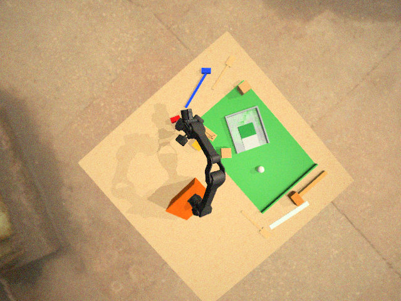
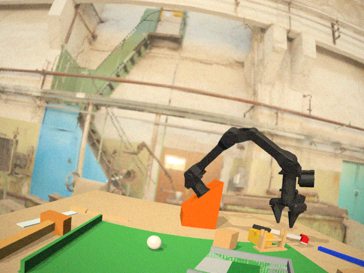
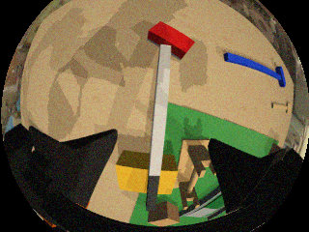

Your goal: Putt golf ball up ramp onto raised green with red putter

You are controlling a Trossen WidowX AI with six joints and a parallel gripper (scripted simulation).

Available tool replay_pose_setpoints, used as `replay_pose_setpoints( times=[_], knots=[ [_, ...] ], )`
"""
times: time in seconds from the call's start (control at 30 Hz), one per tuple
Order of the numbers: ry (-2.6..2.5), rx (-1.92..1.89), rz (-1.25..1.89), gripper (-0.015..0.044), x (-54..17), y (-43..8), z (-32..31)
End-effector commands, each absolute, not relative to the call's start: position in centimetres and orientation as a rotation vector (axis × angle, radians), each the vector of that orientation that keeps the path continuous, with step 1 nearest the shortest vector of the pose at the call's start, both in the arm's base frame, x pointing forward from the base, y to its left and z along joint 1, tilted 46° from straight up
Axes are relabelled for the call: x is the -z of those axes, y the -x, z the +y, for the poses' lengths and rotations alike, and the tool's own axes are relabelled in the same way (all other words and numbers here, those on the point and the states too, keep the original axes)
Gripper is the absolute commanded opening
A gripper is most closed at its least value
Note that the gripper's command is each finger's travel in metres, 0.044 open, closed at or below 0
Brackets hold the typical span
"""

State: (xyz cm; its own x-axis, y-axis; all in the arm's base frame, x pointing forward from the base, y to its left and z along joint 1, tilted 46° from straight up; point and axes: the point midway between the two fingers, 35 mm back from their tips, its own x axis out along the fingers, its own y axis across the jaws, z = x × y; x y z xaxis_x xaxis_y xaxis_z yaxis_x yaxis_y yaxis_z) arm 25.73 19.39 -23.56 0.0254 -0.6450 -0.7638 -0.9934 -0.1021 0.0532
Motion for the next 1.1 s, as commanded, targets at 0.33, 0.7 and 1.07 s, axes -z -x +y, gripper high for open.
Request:
replay_pose_setpoints(
  times=[0.33, 0.7, 1.07],
  knots=[
    [1.81, -0.893, 1.684, 0.044, 26.2, -25.5, 16.3],
    [1.81, -0.893, 1.685, 0.044, 26.9, -25.5, 15.6],
    [1.811, -0.892, 1.685, 0.044, 27.8, -25.5, 14.7]
  ],
)
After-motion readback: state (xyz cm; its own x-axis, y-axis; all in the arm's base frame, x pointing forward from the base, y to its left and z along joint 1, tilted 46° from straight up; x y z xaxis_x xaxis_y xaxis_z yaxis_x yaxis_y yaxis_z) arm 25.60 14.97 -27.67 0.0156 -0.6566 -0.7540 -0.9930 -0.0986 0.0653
